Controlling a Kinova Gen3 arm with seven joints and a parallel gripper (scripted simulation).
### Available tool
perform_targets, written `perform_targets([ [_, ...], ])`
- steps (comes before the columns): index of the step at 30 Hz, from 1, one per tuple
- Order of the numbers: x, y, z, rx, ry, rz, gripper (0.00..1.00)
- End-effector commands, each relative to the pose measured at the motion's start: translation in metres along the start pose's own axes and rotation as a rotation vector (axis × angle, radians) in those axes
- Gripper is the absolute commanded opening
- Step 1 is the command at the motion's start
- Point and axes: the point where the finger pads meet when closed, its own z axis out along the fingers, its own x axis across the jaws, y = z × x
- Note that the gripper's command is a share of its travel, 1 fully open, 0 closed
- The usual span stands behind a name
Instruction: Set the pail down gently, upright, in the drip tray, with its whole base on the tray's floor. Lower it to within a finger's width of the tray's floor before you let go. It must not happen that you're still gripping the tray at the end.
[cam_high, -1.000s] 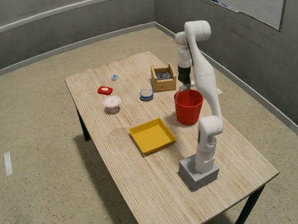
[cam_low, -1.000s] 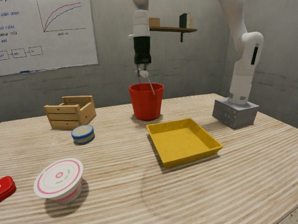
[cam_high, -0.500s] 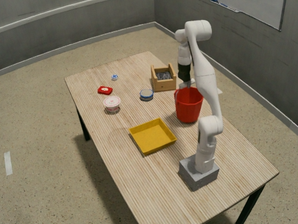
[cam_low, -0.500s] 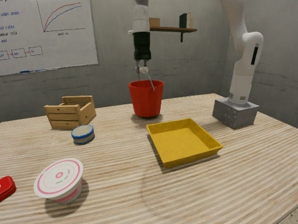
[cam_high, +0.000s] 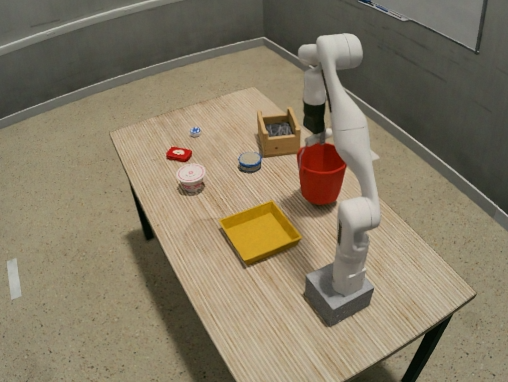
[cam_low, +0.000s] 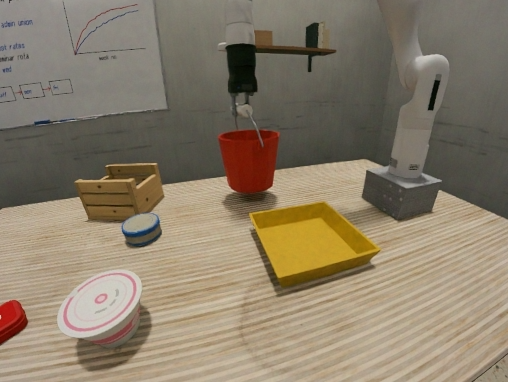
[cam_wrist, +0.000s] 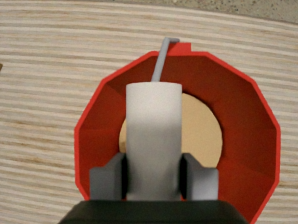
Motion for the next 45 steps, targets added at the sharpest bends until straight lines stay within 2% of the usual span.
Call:
perform_targets([
  [1, 0.0, 0.0, -0.005, 0.001, -0.002, 0.0, 0.0],
  [19, 0.0, 0.0, -0.03, 0.001, -0.002, 0.0, 0.0],
  [33, 0.0, 0.0, -0.04, 0.001, -0.002, 0.0, 0.0],
  [45, 0.0, 0.0, -0.042, 0.001, -0.002, 0.0, 0.0],
])
